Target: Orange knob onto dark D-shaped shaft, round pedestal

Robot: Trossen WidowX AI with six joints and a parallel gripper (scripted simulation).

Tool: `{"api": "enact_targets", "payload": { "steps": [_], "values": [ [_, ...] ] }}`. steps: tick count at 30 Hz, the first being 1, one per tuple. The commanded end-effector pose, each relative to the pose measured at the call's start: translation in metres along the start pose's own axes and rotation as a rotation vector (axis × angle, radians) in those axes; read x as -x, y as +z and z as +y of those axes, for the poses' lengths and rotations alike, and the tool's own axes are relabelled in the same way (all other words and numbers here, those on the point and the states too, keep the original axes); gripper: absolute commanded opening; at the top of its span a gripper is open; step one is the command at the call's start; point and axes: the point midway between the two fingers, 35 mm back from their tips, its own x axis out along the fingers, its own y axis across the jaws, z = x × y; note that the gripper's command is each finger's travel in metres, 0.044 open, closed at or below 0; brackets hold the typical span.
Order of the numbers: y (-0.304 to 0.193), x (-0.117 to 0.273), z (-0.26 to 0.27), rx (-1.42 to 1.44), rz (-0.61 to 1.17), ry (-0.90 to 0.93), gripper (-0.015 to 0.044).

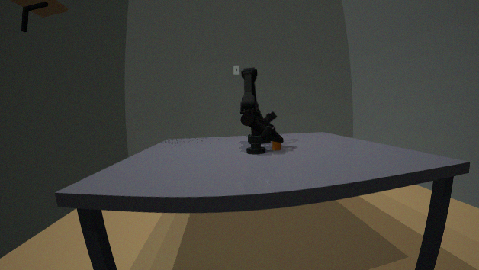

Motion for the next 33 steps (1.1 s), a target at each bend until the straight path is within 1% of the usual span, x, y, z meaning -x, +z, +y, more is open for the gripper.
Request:
{"api": "enact_targets", "payload": {
  "steps": [1,3,5,11,13,17,20,22,33],
  "values": [
    [0.018,0.012,-0.004,0.002,0.000,-0.003,0.0440],
    [0.046,0.031,-0.004,0.003,0.000,-0.002,0.0440],
    [0.064,0.043,-0.002,0.003,0.000,-0.002,0.0440],
    [0.066,0.044,-0.001,0.000,0.016,0.003,0.0440],
    [0.064,0.039,0.000,-0.023,0.143,0.041,0.0440],
    [0.065,0.038,0.002,-0.050,0.540,0.087,0.0440],
    [0.074,0.049,0.001,-0.023,0.831,0.050,0.0440],
    [0.082,0.057,-0.001,0.002,0.951,0.013,0.0440],
    [0.083,0.058,-0.001,0.005,0.966,0.008,0.0440]
  ]
}}
